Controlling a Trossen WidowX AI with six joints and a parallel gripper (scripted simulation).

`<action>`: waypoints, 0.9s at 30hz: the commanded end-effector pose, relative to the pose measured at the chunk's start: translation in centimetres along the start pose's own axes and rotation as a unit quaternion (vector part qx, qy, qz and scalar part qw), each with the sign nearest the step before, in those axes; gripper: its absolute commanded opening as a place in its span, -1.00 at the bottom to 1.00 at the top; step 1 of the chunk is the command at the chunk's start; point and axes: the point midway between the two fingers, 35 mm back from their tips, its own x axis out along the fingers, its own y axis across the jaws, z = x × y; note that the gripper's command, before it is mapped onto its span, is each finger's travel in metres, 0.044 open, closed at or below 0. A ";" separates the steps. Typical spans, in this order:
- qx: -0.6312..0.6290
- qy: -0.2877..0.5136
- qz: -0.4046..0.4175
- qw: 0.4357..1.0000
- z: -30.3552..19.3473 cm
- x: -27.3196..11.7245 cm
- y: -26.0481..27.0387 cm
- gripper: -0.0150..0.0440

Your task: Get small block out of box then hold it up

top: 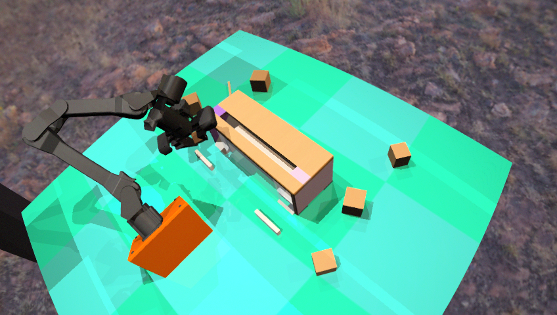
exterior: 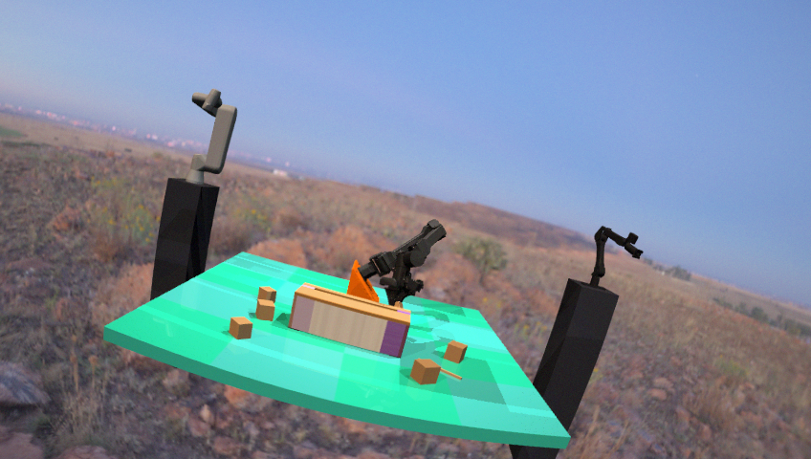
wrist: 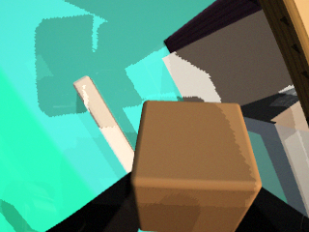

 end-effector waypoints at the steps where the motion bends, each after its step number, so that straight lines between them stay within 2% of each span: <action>1: 0.066 -0.005 0.003 0.998 0.1 -0.4 0.0 -0.49; 14: 0.325 -0.010 0.015 0.946 -0.4 -1.4 -0.1 -0.49; 27: 0.561 -0.012 0.030 0.827 -0.7 -2.4 -0.1 -0.49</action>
